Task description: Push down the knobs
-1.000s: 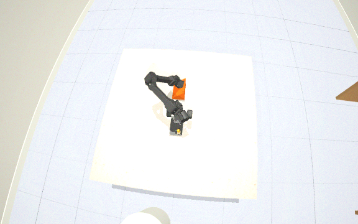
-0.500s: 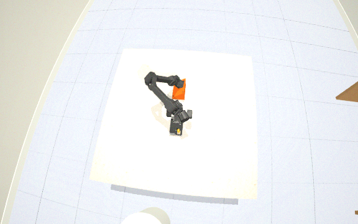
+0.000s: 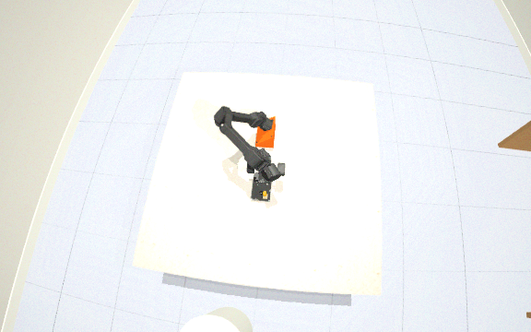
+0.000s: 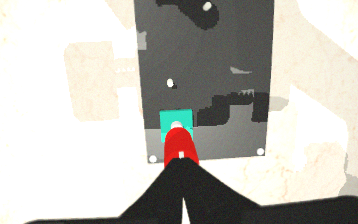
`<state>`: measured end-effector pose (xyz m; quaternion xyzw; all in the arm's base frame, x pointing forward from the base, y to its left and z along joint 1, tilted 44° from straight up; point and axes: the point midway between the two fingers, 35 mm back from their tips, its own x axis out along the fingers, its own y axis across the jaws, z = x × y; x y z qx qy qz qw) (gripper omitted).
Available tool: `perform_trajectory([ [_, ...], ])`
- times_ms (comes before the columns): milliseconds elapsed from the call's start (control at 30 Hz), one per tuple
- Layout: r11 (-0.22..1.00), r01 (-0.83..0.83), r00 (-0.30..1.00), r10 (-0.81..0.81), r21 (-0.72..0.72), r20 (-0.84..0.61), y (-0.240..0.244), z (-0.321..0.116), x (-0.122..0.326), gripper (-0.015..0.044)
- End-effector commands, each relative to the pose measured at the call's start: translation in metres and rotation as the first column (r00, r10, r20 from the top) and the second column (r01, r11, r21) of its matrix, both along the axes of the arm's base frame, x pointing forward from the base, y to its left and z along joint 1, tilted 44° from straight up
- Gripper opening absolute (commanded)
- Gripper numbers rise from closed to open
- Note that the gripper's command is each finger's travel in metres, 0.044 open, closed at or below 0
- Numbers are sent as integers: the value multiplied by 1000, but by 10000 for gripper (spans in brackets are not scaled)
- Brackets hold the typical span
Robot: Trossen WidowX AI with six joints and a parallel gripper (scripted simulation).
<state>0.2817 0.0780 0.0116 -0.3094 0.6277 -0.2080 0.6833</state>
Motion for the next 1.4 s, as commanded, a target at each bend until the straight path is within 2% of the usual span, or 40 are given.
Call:
perform_trajectory([
  [0,1000,4,1000,-4,-3,1,-5,-4,1,0],
  [1367,1000,4,1000,-4,-3,1,-11,-11,2,0],
])
